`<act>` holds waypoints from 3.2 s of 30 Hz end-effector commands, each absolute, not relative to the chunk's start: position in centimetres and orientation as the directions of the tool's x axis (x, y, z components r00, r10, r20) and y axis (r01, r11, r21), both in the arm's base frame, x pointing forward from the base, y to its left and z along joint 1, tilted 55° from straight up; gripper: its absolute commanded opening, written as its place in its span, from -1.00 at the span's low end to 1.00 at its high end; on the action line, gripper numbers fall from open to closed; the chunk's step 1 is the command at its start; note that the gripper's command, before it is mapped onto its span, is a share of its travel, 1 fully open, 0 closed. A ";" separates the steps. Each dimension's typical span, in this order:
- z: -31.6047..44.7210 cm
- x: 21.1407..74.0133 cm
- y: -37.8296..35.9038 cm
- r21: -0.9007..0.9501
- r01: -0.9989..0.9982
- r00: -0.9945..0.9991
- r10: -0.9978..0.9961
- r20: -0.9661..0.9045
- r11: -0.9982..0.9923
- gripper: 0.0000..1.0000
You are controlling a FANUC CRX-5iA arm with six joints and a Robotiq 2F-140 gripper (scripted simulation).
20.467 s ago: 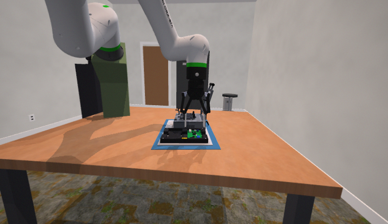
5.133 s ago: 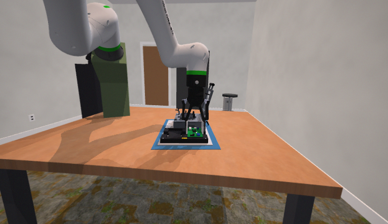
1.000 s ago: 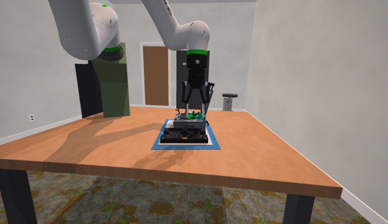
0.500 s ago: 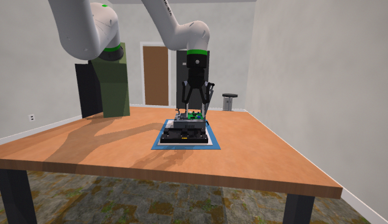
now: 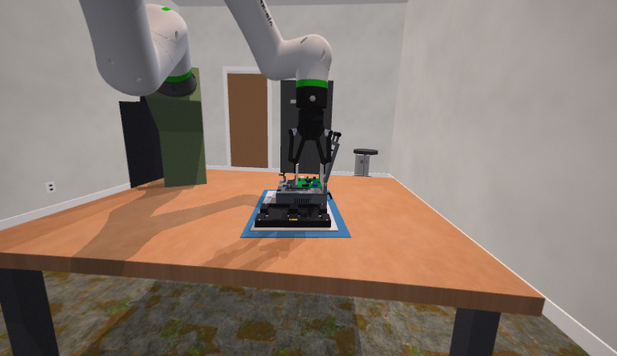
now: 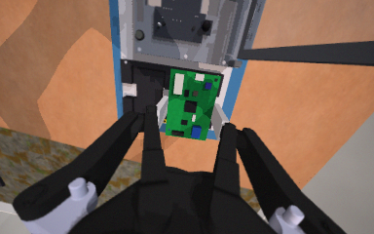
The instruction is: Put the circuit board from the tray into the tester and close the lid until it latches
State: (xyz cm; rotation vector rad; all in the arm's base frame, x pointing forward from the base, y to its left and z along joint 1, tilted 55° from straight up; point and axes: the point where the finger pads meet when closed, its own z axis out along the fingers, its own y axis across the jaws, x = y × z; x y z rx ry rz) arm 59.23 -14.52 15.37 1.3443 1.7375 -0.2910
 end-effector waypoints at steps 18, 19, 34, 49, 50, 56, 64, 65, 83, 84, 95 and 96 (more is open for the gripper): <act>11.7 58.0 -11.7 0.320 0.866 -0.012 0.657 -0.754 0.383 -0.09; 11.5 58.0 -11.5 0.320 0.866 -0.012 0.657 -0.754 0.383 -0.09; 7.9 56.8 -8.7 0.320 0.866 -0.012 0.657 -0.754 0.383 -0.09; 4.8 55.8 -6.4 0.320 0.866 -0.012 0.657 -0.754 0.383 -0.09; 4.6 55.7 -6.2 0.320 0.866 -0.012 0.657 -0.754 0.383 -0.09; 3.7 55.4 -5.5 0.320 0.866 -0.012 0.657 -0.754 0.383 -0.09; 3.2 55.2 -5.1 0.320 0.866 -0.012 0.657 -0.754 0.383 -0.09; 3.1 55.2 -5.1 0.320 0.866 -0.012 0.657 -0.754 0.383 -0.09; 2.9 55.1 -4.9 0.320 0.866 -0.012 0.657 -0.754 0.383 -0.09; 2.9 55.1 -4.9 0.320 0.866 -0.012 0.657 -0.754 0.383 -0.09; 2.9 55.1 -4.9 0.320 0.866 -0.012 0.657 -0.754 0.383 -0.09; 2.9 55.1 -4.9 0.320 0.866 -0.012 0.657 -0.754 0.383 -0.09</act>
